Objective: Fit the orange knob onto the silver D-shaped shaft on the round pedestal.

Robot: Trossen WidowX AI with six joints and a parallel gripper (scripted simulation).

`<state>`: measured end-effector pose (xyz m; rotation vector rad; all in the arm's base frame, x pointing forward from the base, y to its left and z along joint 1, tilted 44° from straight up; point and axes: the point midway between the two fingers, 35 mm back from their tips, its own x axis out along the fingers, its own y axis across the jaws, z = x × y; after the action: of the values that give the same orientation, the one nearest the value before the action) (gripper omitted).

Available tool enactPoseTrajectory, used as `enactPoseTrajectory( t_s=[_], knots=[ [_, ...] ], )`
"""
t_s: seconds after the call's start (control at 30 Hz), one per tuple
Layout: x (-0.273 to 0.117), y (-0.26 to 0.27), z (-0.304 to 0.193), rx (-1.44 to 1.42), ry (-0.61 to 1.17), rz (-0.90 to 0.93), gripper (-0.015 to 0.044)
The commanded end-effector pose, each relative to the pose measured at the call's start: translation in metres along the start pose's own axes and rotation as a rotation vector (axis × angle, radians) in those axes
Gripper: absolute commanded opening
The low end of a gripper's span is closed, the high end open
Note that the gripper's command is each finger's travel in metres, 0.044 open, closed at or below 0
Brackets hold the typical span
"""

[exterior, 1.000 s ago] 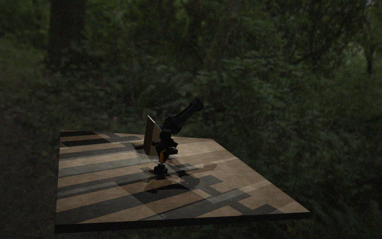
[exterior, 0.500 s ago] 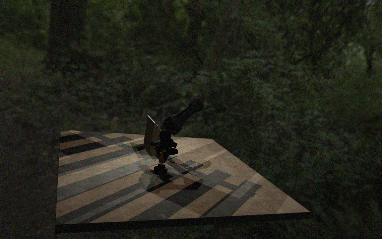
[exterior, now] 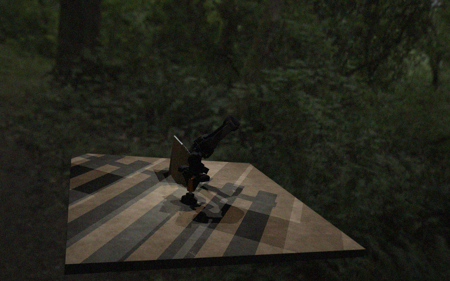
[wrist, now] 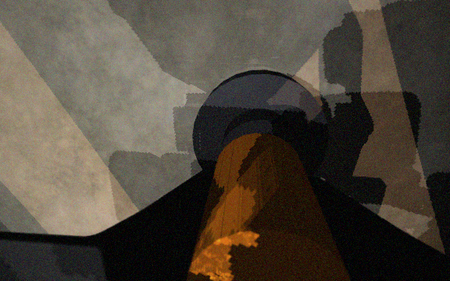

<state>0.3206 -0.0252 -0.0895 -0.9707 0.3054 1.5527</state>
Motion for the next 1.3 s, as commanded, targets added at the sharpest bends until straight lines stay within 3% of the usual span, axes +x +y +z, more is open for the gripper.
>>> enactPoseTrajectory(
  t_s=[0.0, 0.9, 1.27],
  knots=[
    [-0.001, 0.0003, -0.0016, -0.002, 0.004, -0.002, 0.0],
    [-0.003, -0.0002, -0.0003, -0.002, 0.004, -0.002, 0.0],
    [-0.0009, 0.0013, -0.0018, -0.211, 0.004, -0.002, 0.0]
  ],
)
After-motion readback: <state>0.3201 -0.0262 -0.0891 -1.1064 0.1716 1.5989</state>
